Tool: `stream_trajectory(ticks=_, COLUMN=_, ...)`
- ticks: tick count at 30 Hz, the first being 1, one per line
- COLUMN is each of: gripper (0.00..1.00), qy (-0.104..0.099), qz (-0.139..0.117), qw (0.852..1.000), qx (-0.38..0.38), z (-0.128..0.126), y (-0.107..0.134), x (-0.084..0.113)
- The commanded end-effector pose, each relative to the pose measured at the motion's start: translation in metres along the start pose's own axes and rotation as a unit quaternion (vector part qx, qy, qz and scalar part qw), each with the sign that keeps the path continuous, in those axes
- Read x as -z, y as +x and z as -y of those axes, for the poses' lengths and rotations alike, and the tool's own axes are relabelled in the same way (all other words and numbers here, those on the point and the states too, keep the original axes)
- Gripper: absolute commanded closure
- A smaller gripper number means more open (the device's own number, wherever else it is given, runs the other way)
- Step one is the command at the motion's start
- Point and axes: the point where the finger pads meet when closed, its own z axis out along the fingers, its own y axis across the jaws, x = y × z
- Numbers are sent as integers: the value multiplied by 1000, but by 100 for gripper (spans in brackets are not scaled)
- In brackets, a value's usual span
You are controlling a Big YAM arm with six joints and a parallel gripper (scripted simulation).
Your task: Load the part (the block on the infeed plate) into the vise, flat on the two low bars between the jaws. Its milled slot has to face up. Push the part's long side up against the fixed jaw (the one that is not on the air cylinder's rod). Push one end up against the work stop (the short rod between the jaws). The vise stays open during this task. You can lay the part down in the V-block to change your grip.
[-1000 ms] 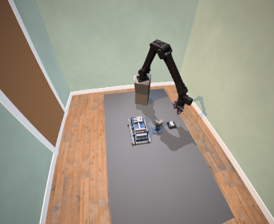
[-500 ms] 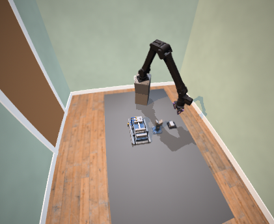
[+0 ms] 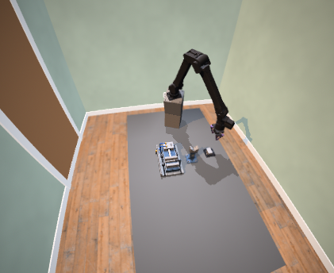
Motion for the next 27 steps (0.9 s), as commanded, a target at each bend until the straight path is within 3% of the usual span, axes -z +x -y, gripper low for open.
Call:
stream_trajectory(ticks=1, gripper=19, qy=6, qz=5, qw=1000, qx=0, z=10, y=-3, x=-6)
stream_trajectory(ticks=4, gripper=19, qy=14, qz=10, qw=1000, qx=-3, z=16, y=-4, x=2)
stream_trajectory(ticks=6, gripper=19, qy=8, qz=6, qw=1000, qx=-3, z=14, y=-2, x=-9)
stream_trajectory(ticks=18, gripper=19, qy=9, qz=7, qw=1000, qx=-3, z=15, y=-3, x=-28)
stream_trajectory(ticks=20, gripper=19, qy=9, qz=7, qw=1000, qx=-3, z=15, y=-3, x=-28)
stream_trajectory(ticks=21, gripper=19, qy=24, qz=16, qw=1000, qx=-5, z=23, y=-6, x=-13)
stream_trajectory(ticks=23, gripper=19, qy=10, qz=7, qw=1000, qx=-3, z=16, y=-4, x=-34)
stream_trajectory(ticks=27, gripper=19, qy=5, qz=4, qw=1000, qx=-2, z=10, y=-1, x=-45)
